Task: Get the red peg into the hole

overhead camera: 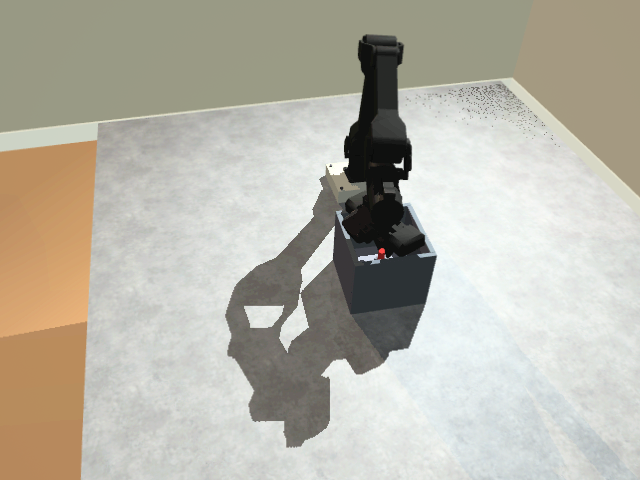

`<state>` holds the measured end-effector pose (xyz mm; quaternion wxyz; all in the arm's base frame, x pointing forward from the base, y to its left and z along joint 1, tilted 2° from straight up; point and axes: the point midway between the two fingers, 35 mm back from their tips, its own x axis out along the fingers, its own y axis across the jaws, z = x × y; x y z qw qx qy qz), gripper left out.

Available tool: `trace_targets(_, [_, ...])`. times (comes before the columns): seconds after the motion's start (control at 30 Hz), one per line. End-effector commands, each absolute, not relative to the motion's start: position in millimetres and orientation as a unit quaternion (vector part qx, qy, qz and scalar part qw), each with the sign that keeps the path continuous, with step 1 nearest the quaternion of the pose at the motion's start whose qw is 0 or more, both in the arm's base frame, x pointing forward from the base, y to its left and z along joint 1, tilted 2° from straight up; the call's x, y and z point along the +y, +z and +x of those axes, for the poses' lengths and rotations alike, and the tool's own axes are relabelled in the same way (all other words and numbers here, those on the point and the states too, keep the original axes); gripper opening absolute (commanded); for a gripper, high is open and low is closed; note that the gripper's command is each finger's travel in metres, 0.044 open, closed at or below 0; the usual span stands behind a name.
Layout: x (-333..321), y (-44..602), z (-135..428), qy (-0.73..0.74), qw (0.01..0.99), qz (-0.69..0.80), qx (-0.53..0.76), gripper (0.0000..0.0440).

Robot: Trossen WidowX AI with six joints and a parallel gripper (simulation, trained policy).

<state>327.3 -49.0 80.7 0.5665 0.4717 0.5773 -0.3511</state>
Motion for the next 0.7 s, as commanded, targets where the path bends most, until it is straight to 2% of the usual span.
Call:
trace_targets(0.0, [-50,83,333,-0.338,0.561,0.480,0.583,0.0114])
trace_targets(0.67, [-56,129,354,-0.264,0.557,0.540,0.573,0.0125])
